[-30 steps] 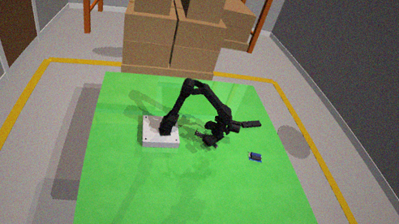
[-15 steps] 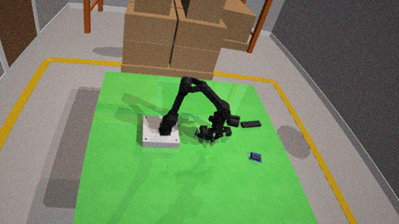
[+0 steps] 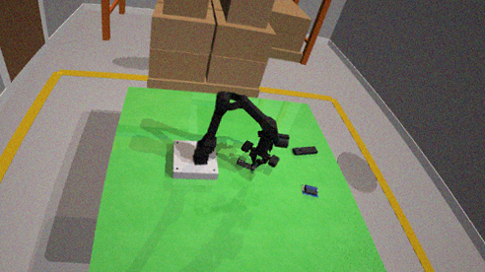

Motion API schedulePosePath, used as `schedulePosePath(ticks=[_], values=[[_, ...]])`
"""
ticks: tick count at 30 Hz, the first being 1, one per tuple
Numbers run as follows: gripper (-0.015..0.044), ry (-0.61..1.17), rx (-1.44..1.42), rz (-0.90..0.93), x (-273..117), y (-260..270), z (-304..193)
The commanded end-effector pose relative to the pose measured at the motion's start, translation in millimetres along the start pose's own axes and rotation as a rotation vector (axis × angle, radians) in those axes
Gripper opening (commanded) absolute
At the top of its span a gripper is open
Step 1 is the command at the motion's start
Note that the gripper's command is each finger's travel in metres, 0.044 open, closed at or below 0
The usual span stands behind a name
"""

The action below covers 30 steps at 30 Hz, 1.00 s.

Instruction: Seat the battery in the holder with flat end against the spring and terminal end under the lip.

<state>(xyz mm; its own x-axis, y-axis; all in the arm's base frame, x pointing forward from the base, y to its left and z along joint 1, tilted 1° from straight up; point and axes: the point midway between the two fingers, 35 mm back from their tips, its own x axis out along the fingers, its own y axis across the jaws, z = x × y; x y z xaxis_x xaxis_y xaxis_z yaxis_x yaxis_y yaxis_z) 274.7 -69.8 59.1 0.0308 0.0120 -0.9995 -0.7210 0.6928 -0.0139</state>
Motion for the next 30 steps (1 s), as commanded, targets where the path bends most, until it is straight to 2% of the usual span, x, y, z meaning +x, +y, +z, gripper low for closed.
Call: schedulePosePath(ticks=[1,30], values=[[0.0073,0.002,0.202,0.003,-1.5,7.9,4.2],[0.0073,0.003,1.434,0.006,-11.7,51.6,28.7]])
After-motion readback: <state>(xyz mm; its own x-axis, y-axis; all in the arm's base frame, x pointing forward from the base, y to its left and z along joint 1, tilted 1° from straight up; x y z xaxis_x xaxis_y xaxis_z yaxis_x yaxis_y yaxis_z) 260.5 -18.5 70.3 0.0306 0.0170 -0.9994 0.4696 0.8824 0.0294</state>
